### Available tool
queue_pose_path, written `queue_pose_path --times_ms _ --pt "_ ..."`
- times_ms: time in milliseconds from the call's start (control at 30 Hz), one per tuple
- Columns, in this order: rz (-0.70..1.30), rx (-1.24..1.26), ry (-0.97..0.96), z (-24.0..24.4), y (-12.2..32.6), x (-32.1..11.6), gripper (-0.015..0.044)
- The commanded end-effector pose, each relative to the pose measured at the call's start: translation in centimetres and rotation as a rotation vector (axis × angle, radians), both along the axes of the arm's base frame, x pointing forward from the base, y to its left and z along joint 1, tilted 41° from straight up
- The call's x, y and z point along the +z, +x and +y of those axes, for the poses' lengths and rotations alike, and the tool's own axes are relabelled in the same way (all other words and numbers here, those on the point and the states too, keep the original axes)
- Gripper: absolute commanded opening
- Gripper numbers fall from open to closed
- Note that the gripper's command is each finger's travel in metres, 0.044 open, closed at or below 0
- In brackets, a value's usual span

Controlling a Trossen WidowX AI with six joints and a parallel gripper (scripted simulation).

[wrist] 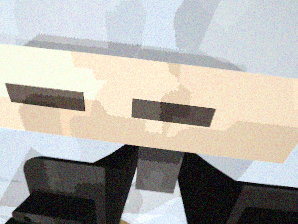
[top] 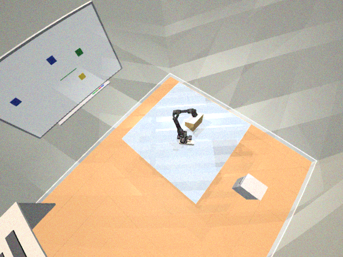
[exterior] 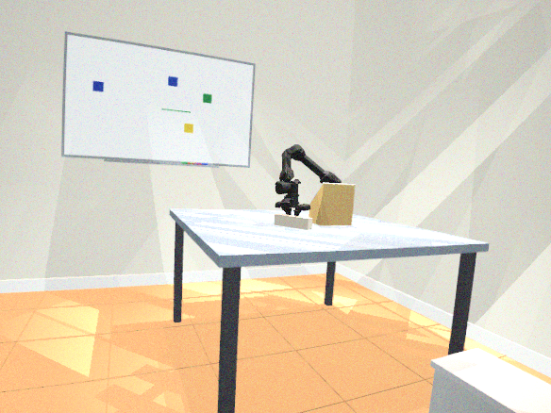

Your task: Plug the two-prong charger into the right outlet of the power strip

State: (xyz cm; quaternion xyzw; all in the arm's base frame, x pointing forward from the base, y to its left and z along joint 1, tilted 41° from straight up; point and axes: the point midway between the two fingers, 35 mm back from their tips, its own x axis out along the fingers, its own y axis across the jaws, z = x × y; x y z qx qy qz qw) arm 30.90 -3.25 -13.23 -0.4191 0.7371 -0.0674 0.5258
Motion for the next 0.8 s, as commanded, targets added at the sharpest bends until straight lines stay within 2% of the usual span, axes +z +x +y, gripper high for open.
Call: queue_pose_path --times_ms 0,767 --pt "-0.025 0.003 0.019 0.37 0.56 -0.23 0.0" --pt "-0.025 0.003 0.019 0.49 0.53 -0.07 0.0"
